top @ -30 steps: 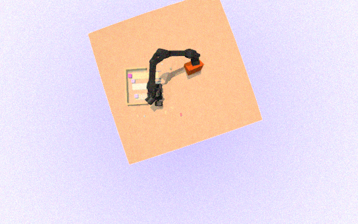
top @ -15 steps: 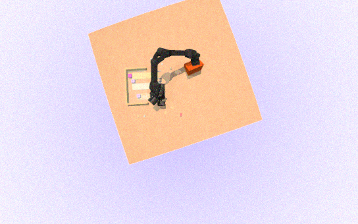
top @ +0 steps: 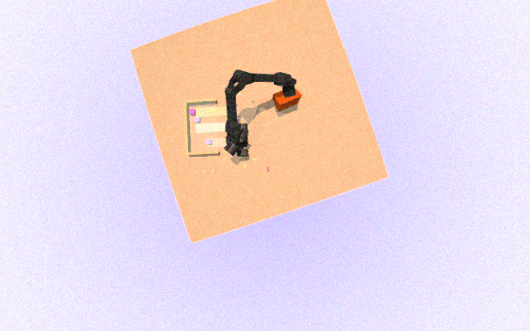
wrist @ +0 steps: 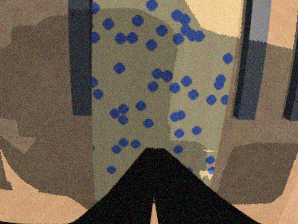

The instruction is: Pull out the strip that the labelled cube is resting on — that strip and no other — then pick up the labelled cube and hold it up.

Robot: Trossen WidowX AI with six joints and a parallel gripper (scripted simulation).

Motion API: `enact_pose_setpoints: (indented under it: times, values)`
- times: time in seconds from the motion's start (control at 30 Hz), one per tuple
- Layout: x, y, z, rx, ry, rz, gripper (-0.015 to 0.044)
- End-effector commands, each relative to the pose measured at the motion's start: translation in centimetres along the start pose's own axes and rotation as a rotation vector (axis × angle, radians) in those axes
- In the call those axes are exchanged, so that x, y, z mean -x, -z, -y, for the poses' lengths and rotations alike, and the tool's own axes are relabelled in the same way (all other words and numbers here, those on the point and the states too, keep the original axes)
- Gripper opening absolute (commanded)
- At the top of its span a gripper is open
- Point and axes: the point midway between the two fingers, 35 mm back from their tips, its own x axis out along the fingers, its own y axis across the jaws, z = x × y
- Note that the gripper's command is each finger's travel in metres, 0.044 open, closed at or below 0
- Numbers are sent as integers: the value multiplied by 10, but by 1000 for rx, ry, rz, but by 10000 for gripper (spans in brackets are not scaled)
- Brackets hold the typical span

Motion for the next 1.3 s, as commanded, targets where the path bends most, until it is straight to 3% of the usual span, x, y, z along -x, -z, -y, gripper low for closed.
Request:
enact_pose_setpoints:
  times: [0.0, 1.27]
  values:
    - [-4, 16, 2, 9, 5, -24, 0]
    - [-3, 74, 3, 11, 3, -27, 0]
